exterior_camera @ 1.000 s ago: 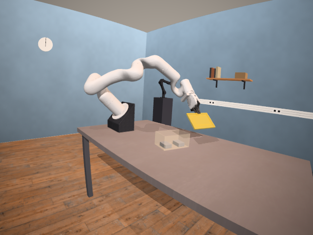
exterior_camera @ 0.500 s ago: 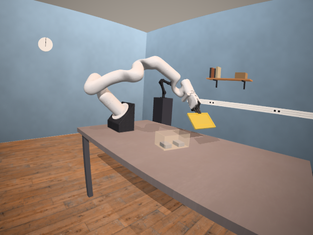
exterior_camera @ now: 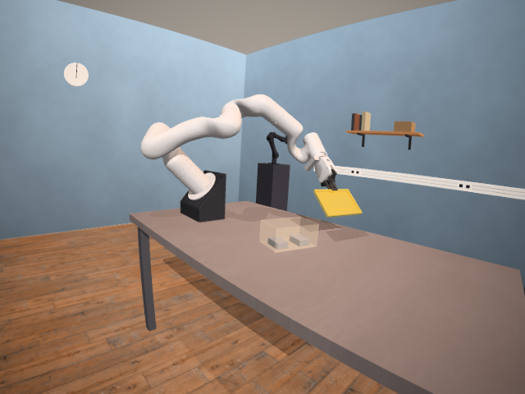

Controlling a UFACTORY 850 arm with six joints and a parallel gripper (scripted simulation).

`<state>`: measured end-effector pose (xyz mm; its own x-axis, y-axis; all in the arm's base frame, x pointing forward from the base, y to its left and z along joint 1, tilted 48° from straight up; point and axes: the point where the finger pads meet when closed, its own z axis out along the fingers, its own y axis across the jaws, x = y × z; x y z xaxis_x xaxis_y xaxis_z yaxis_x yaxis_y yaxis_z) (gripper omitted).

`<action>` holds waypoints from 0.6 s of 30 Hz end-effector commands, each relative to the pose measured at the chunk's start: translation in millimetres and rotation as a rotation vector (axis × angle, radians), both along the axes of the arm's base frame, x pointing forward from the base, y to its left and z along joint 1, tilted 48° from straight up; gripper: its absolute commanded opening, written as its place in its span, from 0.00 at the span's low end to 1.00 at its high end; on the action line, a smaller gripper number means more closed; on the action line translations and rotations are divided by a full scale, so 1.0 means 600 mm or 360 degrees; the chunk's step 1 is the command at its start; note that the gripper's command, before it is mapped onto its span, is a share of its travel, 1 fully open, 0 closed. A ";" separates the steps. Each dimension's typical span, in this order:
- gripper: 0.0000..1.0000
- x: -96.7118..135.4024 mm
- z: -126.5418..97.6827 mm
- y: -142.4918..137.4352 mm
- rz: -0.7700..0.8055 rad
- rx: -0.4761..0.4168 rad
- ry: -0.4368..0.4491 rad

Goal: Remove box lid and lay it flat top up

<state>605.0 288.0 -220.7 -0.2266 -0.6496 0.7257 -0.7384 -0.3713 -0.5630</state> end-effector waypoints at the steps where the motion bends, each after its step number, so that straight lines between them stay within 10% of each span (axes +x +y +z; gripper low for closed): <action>1: 0.00 0.001 0.002 0.002 0.0001 0.0003 -0.0003; 18: 0.00 0.001 -0.006 -0.006 0.0001 0.0003 -0.0003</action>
